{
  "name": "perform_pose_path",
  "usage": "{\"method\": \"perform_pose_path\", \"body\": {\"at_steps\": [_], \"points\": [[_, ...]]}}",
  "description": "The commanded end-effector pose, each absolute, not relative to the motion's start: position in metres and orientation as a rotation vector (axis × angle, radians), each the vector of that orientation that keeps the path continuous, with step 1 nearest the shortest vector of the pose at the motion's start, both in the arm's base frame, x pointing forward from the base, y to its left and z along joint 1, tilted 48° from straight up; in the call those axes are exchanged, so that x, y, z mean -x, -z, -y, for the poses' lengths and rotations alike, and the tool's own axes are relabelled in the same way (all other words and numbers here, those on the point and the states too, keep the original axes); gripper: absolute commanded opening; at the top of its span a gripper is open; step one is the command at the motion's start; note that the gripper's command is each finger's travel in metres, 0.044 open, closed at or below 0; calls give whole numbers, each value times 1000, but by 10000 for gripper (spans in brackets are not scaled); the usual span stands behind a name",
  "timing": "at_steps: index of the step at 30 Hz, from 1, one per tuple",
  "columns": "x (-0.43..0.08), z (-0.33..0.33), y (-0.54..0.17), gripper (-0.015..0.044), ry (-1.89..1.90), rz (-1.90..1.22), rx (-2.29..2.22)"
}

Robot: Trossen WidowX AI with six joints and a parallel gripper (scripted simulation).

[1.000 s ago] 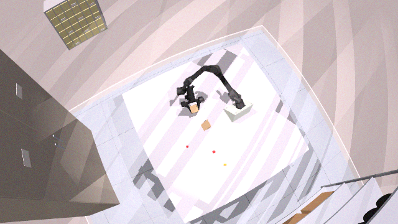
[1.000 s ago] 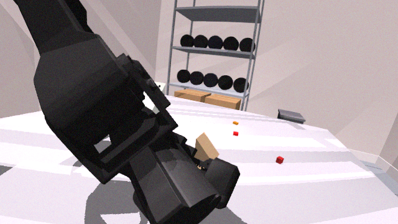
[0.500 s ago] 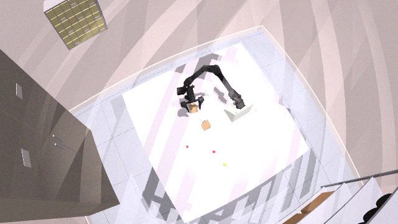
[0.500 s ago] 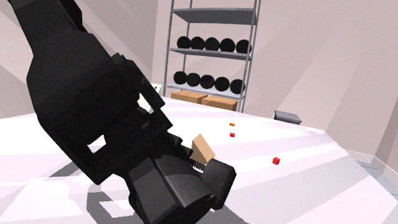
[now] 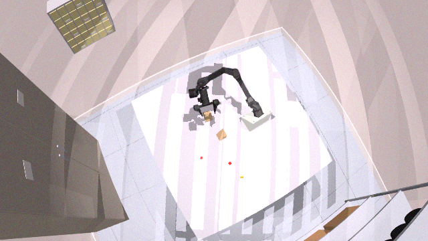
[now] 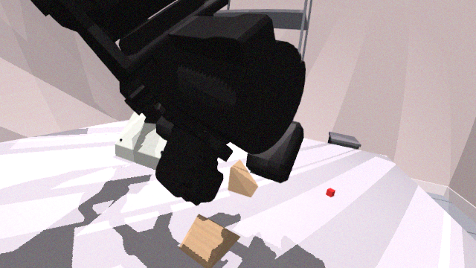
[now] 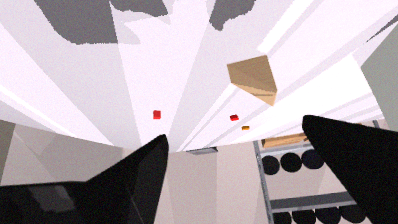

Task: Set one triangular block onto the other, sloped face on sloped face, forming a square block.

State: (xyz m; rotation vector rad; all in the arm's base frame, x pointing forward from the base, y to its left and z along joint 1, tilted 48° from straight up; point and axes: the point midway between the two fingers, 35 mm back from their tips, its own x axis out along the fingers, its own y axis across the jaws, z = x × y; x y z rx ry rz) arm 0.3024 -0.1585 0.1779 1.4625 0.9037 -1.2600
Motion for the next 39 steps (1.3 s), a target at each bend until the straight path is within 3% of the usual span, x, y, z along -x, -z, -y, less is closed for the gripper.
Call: {"method": "perform_pose_path", "body": {"at_steps": [1, 5, 20, 39], "points": [[-298, 151, -188, 440, 1276, -893, -1467], [-301, 158, -189, 440, 1171, -955, -1356], [-286, 208, -212, 440, 310, -1346, -237], [-267, 245, -230, 440, -372, -1363, 611]]}}
